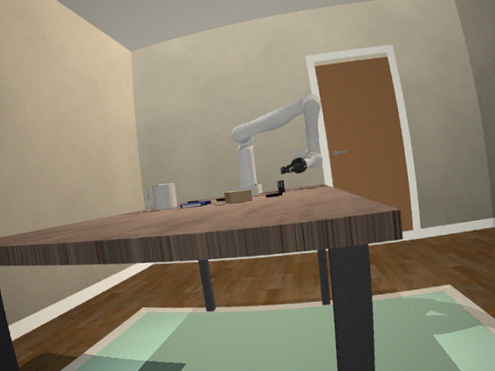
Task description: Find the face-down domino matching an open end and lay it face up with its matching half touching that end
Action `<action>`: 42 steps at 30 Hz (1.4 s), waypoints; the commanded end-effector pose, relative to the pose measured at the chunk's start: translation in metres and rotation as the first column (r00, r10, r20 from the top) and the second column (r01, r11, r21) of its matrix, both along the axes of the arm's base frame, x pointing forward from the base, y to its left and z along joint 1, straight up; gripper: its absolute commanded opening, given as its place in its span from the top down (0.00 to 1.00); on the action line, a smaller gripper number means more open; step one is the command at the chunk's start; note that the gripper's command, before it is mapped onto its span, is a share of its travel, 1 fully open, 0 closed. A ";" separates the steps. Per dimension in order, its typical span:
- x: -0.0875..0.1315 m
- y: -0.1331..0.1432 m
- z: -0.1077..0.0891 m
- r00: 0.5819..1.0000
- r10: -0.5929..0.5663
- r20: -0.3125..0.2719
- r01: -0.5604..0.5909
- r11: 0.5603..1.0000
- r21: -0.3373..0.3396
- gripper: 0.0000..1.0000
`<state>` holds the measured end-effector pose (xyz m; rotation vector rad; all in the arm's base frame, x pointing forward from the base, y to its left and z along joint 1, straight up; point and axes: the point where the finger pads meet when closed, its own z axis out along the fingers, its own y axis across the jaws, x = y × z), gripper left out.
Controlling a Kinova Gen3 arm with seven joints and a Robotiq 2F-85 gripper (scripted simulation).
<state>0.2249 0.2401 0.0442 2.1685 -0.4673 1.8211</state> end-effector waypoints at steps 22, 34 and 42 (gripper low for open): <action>0.007 -0.002 0.007 1.000 0.001 0.000 -0.001 1.000 0.002 0.52; 0.016 -0.005 0.016 1.000 0.002 0.000 -0.002 1.000 0.002 0.52; 0.027 -0.009 0.027 1.000 0.003 0.001 -0.003 1.000 0.002 0.52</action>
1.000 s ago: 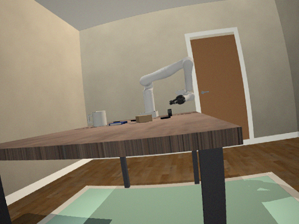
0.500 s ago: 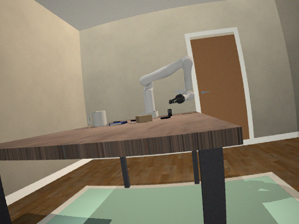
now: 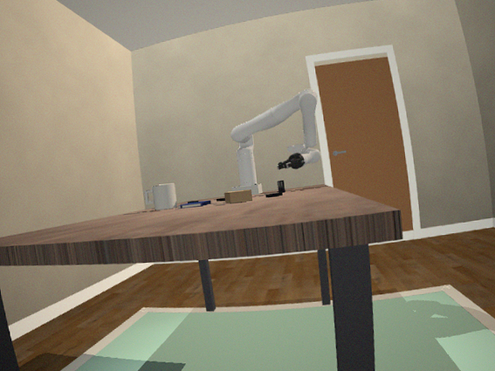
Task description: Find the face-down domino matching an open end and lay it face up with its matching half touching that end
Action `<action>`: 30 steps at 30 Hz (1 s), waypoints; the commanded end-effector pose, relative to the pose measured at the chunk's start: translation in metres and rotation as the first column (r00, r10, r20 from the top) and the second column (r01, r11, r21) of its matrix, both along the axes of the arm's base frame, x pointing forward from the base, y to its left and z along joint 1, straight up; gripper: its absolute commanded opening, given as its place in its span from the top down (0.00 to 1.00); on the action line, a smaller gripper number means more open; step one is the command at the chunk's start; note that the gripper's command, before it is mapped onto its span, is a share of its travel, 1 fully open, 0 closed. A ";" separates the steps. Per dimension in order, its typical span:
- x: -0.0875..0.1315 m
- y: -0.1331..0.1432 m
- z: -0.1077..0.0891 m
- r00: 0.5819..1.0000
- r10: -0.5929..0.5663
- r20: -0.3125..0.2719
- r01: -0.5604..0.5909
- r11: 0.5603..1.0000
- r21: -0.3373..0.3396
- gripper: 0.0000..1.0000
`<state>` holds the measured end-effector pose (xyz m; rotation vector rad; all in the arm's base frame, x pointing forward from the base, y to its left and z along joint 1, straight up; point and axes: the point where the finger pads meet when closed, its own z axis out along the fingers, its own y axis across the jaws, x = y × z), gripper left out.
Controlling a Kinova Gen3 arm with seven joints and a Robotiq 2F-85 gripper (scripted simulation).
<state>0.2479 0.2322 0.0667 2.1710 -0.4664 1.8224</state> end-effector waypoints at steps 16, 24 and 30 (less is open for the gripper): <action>0.031 -0.016 0.032 1.000 0.002 0.004 -0.002 1.000 -0.001 0.52; 0.031 -0.016 0.032 0.998 0.048 -0.048 -0.049 0.998 -0.027 0.52; 0.032 -0.015 0.032 0.989 0.100 -0.106 -0.106 0.993 -0.054 0.52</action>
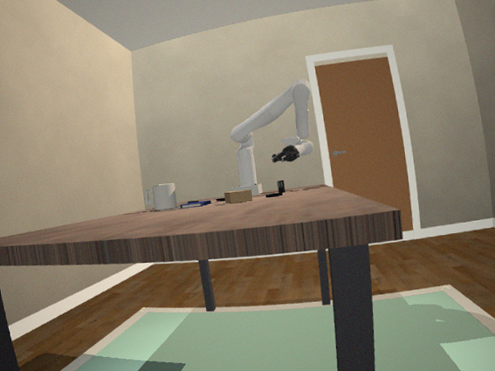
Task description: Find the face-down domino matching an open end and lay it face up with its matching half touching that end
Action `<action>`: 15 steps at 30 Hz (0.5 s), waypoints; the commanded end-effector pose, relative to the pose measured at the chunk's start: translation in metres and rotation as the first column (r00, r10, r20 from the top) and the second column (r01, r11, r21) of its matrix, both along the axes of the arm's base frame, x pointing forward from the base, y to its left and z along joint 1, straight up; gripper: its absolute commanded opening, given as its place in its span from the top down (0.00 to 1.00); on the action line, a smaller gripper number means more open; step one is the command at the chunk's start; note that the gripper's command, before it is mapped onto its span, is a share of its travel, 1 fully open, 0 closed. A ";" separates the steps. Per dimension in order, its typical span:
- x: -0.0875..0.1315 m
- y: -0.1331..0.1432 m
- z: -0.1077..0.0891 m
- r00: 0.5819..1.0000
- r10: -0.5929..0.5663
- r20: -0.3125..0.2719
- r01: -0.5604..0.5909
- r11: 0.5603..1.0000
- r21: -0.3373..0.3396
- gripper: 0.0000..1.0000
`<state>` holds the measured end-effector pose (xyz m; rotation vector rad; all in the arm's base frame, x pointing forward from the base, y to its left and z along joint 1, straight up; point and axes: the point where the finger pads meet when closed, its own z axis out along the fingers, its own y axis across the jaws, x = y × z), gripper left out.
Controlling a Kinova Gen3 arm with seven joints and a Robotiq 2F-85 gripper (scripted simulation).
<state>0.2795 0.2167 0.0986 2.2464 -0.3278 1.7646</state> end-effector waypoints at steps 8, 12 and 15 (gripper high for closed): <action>0.001 0.001 0.001 0.991 0.089 -0.099 -0.094 0.994 -0.047 0.52; 0.002 0.002 0.001 0.985 0.116 -0.131 -0.125 0.990 -0.060 0.52; 0.002 0.001 0.000 0.977 0.136 -0.162 -0.149 0.986 -0.071 0.52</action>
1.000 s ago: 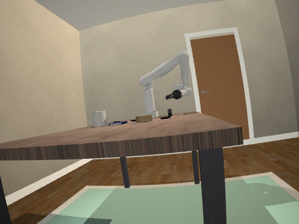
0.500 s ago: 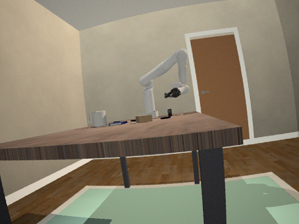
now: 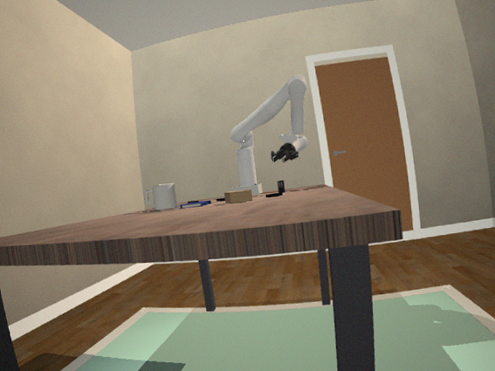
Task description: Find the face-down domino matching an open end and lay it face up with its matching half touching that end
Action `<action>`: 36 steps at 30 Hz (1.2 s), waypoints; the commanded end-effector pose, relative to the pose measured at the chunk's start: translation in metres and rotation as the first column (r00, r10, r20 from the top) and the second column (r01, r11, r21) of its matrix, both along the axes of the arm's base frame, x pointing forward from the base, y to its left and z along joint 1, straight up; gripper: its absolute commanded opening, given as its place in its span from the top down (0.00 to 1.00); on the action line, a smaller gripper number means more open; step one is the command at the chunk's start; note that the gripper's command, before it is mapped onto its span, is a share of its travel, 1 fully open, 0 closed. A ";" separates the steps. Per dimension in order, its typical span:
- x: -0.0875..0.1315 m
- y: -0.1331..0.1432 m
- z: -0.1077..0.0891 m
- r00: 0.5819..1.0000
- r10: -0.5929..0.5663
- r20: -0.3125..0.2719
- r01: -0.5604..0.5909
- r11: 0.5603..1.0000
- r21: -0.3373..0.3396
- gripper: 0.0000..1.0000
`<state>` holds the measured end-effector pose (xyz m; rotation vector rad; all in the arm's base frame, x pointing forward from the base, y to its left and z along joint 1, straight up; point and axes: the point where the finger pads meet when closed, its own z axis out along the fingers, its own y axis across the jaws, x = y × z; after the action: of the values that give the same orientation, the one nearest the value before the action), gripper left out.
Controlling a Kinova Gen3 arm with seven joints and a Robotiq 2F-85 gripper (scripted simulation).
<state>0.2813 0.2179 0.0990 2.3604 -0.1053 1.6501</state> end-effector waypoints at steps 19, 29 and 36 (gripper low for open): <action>0.002 0.001 -0.001 0.967 0.157 -0.199 -0.176 0.981 -0.083 0.52; 0.003 0.001 -0.002 0.940 0.206 -0.273 -0.242 0.965 -0.104 0.52; 0.004 0.002 -0.002 0.910 0.248 -0.333 -0.301 0.946 -0.118 0.52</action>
<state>0.2844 0.2193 0.0973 2.5460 0.3915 1.3320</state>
